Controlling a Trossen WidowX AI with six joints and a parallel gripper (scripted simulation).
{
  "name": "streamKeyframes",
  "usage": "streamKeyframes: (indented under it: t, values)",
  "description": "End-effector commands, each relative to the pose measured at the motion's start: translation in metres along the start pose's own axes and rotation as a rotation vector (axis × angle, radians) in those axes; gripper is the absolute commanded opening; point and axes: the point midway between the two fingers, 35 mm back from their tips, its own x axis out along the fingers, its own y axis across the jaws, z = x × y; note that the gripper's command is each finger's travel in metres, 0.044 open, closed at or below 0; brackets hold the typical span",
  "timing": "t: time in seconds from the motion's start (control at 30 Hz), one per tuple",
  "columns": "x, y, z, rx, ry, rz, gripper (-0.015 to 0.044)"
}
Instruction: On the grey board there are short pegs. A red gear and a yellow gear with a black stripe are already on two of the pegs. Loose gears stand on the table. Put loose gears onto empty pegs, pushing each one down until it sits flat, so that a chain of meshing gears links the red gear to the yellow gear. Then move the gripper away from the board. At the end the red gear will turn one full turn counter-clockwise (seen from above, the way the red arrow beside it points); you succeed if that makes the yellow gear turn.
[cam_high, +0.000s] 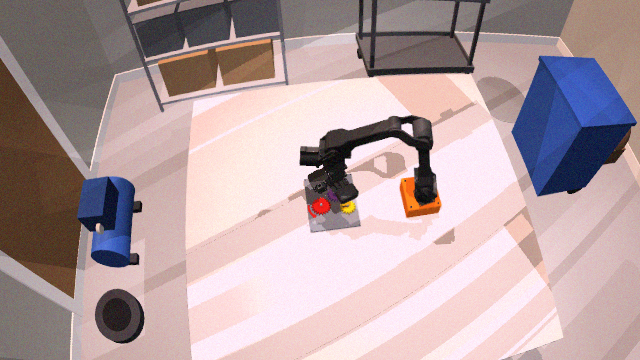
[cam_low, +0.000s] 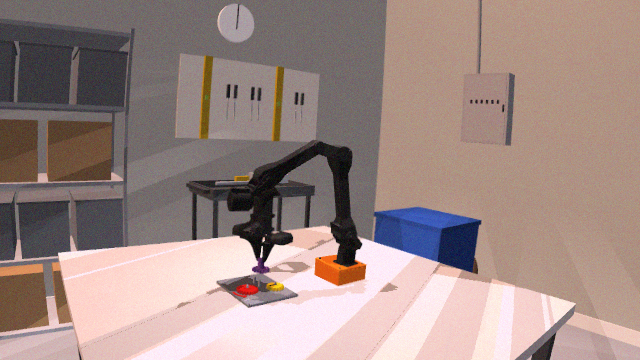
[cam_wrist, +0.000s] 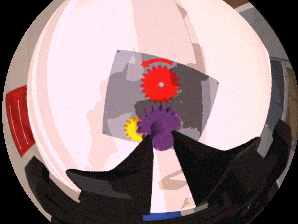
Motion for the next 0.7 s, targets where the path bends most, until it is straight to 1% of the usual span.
streamKeyframes:
  t: [0.0, 0.67]
  values:
    - [0.0073, -0.0085, -0.008, -0.003, 0.009, -0.001, 0.0]
    - [0.0041, -0.0098, -0.0086, -0.004, 0.009, -0.001, 0.0]
